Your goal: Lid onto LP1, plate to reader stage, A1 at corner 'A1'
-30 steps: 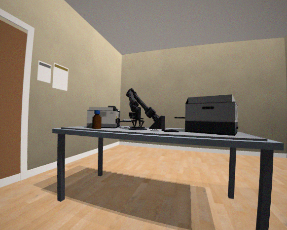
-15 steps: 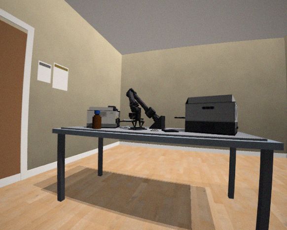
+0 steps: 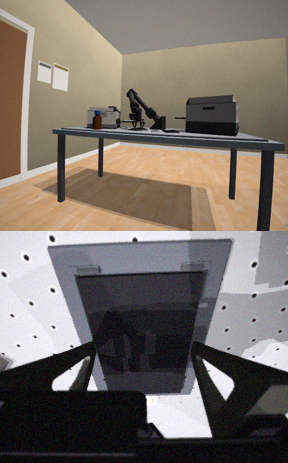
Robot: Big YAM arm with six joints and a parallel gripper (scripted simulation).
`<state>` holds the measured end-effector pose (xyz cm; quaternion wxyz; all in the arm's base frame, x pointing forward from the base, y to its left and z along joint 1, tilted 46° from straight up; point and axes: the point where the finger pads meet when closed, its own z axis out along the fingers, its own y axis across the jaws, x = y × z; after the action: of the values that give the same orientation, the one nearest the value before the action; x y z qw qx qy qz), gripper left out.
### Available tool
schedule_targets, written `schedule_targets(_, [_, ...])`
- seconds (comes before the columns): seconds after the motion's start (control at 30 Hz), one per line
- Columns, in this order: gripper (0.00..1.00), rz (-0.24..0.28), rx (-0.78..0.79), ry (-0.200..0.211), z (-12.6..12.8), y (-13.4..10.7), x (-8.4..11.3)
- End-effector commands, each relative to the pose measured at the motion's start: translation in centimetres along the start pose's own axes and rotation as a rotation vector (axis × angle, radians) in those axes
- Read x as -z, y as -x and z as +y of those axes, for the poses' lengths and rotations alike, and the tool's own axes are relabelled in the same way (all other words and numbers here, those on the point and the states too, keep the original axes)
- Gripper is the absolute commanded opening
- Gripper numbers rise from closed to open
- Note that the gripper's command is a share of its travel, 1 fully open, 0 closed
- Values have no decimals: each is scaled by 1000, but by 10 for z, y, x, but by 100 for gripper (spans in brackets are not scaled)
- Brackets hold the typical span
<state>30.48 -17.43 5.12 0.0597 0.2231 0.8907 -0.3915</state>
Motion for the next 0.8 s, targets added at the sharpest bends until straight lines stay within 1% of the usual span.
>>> schedule_targets(0.0, [100, 21, -1, -4, 0, -4, -10])
schedule_targets(0.7, [100, 21, -1, -4, 0, -4, -10])
schedule_targets(0.73, [100, 3, -31, -4, -3, 5, -3])
schedule_targets(0.77, [100, 0, -32, -3, -2, 6, -1])
